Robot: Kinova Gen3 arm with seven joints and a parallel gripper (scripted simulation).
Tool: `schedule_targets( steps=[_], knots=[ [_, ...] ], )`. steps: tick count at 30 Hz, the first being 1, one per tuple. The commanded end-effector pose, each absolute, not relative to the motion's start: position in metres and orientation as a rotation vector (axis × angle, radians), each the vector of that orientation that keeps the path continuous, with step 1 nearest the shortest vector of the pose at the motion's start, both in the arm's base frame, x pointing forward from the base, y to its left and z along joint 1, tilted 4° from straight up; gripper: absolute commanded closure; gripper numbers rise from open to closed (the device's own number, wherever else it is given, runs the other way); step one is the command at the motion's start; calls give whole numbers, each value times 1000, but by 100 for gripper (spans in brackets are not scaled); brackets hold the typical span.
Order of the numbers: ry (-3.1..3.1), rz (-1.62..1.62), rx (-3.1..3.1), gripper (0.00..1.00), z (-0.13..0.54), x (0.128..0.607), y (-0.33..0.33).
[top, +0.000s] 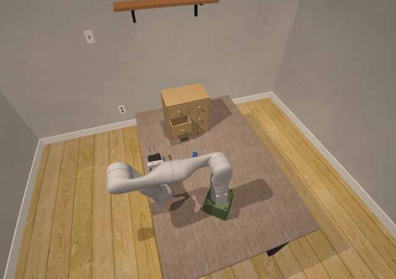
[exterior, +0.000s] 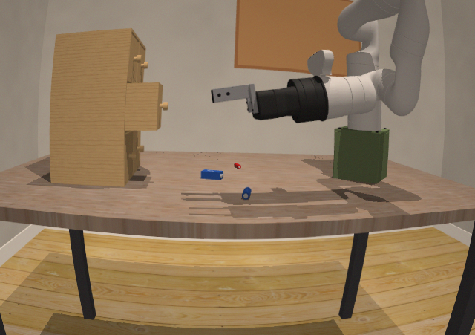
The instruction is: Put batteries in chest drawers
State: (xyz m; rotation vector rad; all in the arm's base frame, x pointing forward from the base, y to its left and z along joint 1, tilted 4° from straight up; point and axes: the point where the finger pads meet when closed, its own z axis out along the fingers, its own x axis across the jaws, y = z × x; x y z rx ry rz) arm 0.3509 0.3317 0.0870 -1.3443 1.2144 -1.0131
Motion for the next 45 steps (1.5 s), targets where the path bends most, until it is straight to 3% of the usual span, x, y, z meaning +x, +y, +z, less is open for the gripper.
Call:
schedule_targets(
  steps=[1, 45],
  knots=[
    [1215, -1007, -1340, 33, 89, 350, 335],
    [1215, -1007, -1340, 33, 90, 347, 344]
  ],
)
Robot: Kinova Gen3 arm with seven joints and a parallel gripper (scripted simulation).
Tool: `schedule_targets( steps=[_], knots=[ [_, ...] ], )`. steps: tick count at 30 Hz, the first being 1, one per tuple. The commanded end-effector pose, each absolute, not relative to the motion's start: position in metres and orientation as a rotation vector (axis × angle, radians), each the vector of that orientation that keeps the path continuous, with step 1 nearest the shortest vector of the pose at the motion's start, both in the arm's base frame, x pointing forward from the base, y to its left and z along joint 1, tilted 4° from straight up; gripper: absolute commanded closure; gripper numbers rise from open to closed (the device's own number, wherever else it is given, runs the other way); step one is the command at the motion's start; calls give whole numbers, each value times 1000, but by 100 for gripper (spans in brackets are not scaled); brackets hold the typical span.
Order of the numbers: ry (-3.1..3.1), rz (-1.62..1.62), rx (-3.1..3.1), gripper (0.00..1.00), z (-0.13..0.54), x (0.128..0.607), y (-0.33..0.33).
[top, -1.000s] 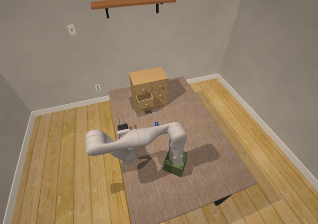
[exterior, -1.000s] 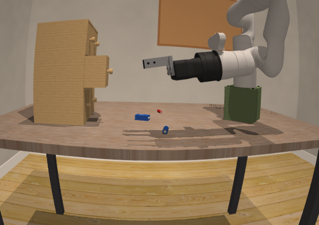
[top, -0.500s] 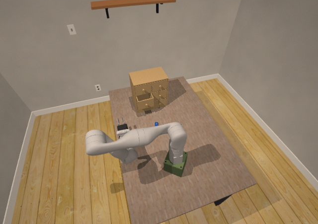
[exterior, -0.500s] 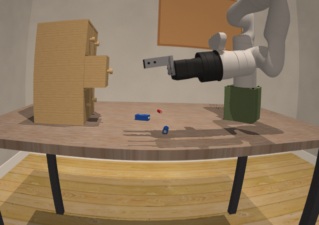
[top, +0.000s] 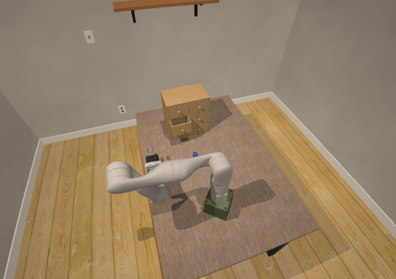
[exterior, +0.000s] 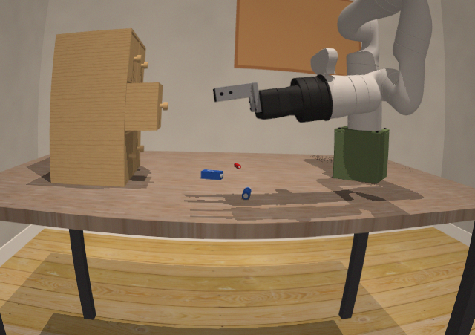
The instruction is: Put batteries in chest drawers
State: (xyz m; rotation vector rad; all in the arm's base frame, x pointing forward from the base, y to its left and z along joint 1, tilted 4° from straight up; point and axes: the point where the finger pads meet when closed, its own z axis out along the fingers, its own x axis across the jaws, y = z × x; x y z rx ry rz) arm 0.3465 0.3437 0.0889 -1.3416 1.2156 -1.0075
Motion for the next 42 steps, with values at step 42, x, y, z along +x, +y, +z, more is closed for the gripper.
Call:
schedule_targets(
  steps=[42],
  knots=[
    [1451, -794, -1630, 33, 115, 325, 340]
  ],
)
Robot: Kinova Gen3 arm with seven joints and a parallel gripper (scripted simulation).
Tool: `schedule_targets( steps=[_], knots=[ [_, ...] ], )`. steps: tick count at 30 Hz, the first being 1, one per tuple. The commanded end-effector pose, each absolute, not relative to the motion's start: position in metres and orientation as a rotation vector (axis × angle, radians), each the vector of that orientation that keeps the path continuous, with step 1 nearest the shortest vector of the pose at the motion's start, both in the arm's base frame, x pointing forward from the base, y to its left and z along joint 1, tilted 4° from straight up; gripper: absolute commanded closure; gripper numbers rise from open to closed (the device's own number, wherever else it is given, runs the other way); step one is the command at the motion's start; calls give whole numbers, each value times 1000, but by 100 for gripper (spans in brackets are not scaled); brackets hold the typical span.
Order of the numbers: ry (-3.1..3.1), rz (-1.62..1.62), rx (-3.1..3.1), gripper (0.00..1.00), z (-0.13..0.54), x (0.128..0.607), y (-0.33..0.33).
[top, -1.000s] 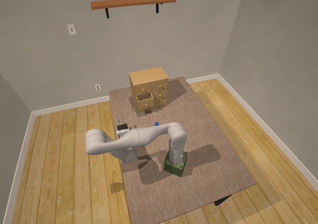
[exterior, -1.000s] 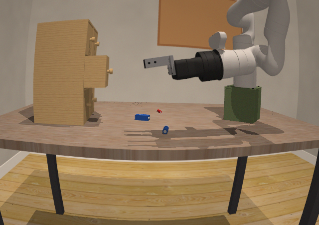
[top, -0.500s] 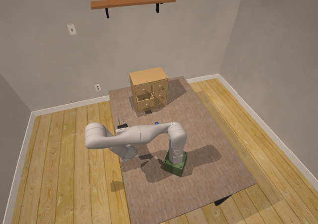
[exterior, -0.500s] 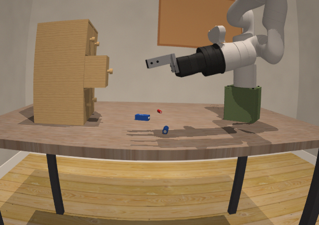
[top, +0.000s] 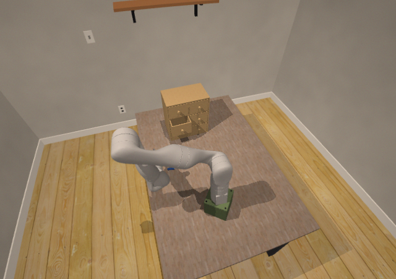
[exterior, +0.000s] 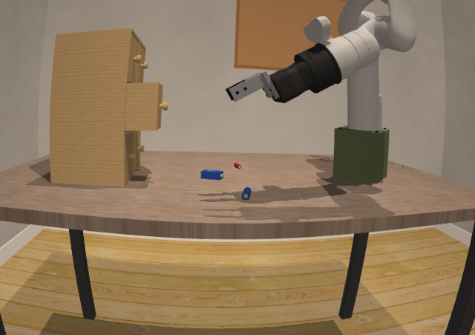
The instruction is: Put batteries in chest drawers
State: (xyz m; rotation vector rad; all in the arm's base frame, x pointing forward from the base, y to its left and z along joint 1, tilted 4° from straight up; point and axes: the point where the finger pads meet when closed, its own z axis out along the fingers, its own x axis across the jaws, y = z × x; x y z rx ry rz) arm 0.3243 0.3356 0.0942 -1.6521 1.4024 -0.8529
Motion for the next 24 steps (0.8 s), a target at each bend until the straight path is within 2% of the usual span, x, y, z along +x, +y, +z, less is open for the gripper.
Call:
schedule_targets(
  steps=[1, 24],
  knots=[
    [1464, -776, -1648, 33, 117, 324, 339],
    [1780, -412, -2022, 33, 153, 298, 334]
  ],
)
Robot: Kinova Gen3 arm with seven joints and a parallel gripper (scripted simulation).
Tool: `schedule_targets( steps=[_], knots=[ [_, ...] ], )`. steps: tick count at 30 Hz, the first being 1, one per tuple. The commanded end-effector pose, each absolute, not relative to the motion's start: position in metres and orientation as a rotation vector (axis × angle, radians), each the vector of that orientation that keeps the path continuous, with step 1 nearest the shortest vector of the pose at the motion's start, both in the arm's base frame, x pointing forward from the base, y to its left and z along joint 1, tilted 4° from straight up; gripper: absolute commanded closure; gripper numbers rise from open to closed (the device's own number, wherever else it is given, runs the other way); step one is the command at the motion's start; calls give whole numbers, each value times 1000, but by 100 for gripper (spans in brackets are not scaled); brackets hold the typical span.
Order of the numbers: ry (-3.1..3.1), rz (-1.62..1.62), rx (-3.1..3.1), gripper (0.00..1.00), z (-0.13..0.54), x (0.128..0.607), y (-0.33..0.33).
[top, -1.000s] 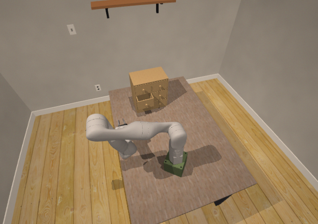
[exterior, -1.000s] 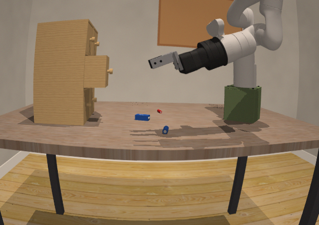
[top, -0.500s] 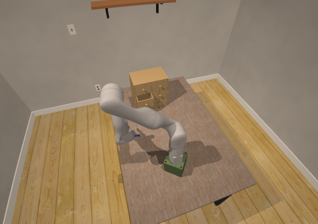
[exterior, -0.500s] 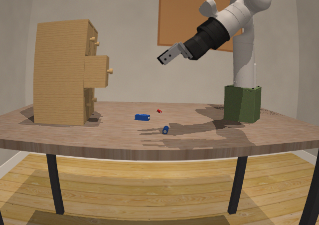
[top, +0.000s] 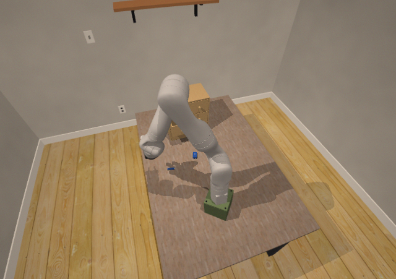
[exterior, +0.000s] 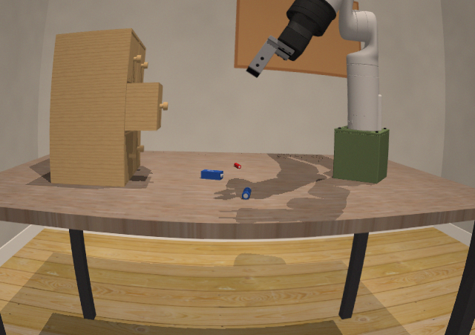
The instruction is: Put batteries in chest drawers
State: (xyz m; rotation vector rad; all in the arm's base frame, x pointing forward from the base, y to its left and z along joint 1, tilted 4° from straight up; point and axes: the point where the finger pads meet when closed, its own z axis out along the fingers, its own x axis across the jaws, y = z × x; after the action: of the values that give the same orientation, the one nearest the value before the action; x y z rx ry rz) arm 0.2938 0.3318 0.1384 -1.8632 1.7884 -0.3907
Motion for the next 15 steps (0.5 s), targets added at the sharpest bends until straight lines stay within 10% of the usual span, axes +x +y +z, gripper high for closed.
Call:
schedule_targets(
  steps=[1, 15],
  knots=[
    [1793, -393, -2038, 33, 155, 297, 334],
    [1924, -181, -2200, 33, 172, 284, 331]
  ],
)
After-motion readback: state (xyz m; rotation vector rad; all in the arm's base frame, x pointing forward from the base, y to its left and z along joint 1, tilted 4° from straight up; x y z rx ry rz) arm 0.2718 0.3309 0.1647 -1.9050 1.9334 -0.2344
